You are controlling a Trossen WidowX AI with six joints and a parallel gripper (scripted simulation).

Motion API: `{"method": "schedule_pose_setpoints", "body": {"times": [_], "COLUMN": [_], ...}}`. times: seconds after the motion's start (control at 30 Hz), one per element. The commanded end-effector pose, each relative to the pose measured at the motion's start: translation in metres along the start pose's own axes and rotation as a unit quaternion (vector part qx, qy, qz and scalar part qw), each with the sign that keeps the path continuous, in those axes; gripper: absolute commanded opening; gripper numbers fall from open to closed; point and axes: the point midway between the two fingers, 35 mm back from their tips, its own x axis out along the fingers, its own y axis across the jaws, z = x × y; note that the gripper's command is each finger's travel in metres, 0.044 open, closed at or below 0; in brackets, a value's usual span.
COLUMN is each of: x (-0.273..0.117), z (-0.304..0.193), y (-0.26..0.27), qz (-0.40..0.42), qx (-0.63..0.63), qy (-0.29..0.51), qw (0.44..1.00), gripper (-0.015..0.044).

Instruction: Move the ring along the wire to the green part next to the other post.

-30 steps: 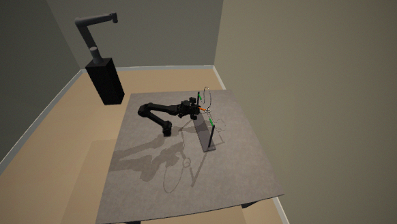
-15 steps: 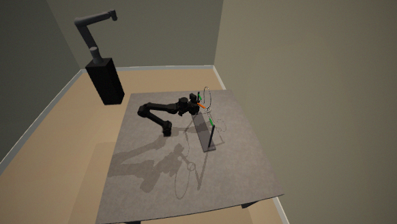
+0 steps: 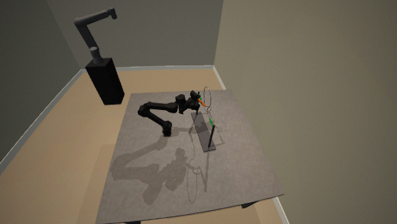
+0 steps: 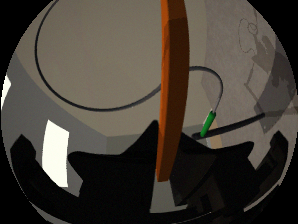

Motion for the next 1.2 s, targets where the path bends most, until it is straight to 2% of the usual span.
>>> {"method": "schedule_pose_setpoints", "body": {"times": [0.0,0.6,1.17], "x": [-0.001,-0.008,-0.01], "z": [0.0,0.011,0.014], "y": [0.018,0.062,0.069], "qz": [0.026,0.082,0.058], "qx": [0.047,0.156,0.122], "qy": [0.004,0.008,0.008], "qw": [0.999,0.984,0.991], "gripper": [-0.015,-0.015,-0.015]}}
